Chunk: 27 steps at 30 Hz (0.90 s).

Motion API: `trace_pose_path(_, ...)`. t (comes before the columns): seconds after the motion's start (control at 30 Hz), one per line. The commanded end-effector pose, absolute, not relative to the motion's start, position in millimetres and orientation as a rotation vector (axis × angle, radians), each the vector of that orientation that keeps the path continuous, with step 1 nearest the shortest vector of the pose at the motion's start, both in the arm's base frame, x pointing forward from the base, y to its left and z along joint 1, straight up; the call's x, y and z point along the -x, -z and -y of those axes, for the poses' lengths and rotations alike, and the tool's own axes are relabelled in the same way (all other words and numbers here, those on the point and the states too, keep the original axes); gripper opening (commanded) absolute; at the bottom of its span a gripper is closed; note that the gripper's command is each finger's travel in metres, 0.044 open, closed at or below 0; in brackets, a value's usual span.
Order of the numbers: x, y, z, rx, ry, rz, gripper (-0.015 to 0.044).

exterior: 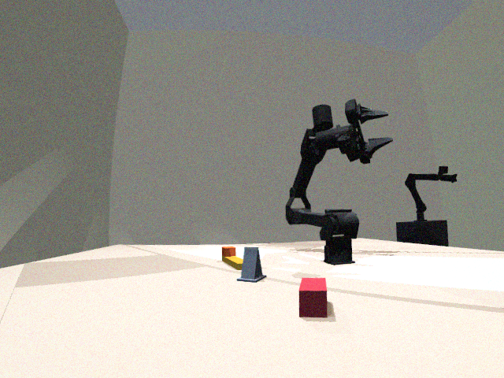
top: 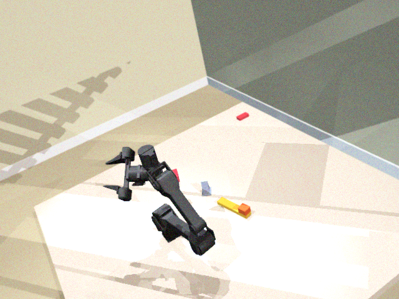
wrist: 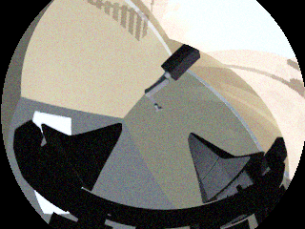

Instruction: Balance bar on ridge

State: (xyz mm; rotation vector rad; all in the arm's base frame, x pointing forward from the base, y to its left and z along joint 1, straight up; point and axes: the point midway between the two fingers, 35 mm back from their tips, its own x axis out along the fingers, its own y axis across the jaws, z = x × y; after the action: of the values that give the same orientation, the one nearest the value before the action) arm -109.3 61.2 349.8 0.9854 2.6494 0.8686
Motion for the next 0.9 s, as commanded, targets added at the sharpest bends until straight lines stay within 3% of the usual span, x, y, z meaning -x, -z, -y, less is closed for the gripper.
trace_pose_path(0.0,109.1,-349.7,-61.8,-0.987,-0.872,-2.644,0.0374)
trace_pose_path(0.1,106.7,-349.0,-70.2,-1.01,-0.914,-2.569,0.0315)
trace_pose_path(0.87,61.5,-335.6,-143.6,-1.001,-1.14,-1.836,0.0315)
